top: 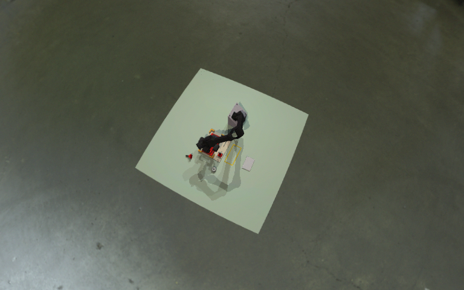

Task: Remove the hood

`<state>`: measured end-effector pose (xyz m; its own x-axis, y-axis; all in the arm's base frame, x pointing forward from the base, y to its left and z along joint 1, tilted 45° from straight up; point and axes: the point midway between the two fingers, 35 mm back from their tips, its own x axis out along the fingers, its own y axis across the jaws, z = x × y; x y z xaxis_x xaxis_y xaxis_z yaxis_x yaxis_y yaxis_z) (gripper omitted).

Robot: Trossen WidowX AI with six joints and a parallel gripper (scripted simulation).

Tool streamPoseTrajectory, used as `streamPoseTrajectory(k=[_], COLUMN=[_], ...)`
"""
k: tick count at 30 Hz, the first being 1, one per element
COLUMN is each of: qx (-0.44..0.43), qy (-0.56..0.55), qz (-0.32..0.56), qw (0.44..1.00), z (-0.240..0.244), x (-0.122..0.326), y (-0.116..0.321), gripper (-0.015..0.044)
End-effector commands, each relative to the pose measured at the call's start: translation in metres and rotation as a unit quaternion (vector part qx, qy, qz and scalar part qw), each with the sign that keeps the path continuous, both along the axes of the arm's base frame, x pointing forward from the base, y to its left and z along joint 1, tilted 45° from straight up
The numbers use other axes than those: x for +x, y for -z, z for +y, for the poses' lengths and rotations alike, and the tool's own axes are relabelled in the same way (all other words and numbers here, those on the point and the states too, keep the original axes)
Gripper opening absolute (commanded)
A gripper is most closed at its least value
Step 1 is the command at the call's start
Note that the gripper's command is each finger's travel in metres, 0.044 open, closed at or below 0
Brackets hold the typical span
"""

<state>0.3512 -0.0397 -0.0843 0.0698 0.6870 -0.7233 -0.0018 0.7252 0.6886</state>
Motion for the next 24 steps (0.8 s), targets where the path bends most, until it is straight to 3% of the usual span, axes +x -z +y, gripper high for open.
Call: streamPoseTrajectory(k=[1,4,8,17,24], qx=[0.004,0.004,0.0,0.0,0.0], qy=[0.001,0.001,0.0,0.0,0.0], qz=[0.003,0.003,0.0,0.0,0.0], qw=[1.0,1.0,1.0,1.0,1.0], z=[0.0028,0.0038,0.0014,0.0014,-0.0007], x=[-0.0008,-0.0007,0.0001,0.0001,0.0], y=[0.003,0.004,0.0014,0.0014,-0.0006], gripper=[0.044,0.044,0.0335,0.0275,0.0091])
